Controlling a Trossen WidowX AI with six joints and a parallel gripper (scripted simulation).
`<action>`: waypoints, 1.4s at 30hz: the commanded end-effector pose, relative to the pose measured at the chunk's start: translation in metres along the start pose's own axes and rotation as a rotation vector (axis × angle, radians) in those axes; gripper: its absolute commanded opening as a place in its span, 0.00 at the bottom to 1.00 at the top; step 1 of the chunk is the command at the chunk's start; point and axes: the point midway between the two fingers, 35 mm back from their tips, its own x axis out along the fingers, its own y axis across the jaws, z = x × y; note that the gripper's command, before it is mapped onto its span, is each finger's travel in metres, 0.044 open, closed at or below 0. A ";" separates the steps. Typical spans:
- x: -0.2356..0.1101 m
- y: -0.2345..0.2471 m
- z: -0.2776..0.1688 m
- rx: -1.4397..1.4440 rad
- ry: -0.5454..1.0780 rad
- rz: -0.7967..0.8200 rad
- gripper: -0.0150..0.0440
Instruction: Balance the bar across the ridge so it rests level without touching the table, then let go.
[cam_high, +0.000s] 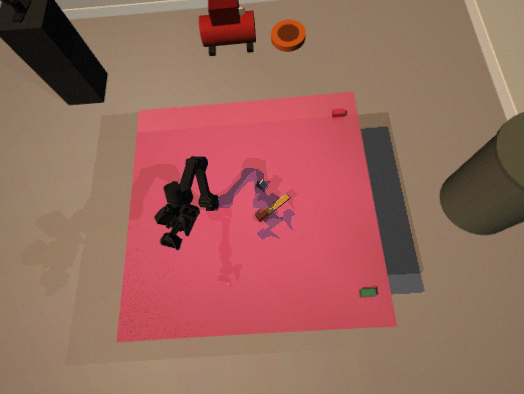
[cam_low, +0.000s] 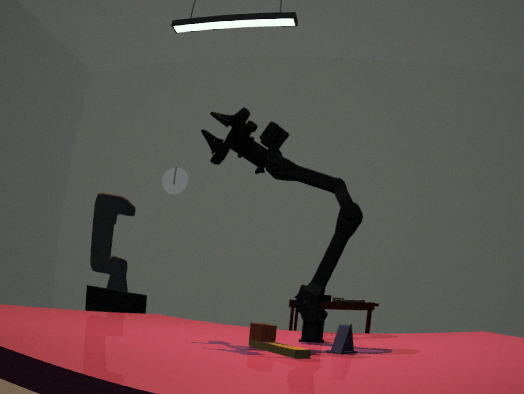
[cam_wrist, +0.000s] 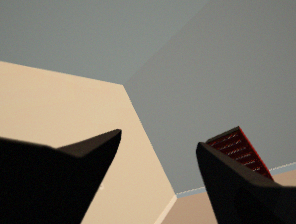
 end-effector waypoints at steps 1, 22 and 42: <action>0.009 -0.006 -0.024 -0.008 0.065 -0.021 0.79; 0.024 -0.003 -0.166 -0.019 0.462 -0.022 0.79; -0.012 0.022 -0.308 -0.234 0.906 0.054 0.79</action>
